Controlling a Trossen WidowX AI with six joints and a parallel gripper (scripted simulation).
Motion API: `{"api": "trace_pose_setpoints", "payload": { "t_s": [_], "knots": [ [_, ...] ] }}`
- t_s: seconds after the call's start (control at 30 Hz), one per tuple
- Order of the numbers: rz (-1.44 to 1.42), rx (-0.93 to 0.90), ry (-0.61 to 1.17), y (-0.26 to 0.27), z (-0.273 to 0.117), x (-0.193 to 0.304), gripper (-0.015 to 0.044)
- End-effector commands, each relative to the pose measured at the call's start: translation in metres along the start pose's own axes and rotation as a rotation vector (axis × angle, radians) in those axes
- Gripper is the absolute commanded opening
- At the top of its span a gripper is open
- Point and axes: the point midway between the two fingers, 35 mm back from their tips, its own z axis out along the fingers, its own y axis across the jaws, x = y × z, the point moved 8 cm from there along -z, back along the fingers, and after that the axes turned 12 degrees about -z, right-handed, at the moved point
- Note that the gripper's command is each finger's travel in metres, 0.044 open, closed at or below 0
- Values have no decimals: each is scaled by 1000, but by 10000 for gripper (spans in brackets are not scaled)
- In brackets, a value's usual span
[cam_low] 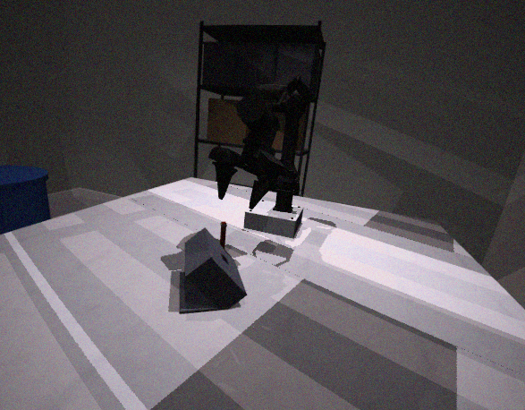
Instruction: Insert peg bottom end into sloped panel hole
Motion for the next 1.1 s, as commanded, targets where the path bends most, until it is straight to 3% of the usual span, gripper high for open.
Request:
{"api": "trace_pose_setpoints", "payload": {
  "t_s": [0.0, 0.67, 1.07],
  "knots": [
    [57, -61, 9, 2, 10, 12, 440],
    [392, -353, 38, 20, 48, 77, 440],
    [413, -370, 39, 24, 57, 81, 440]
  ]
}}
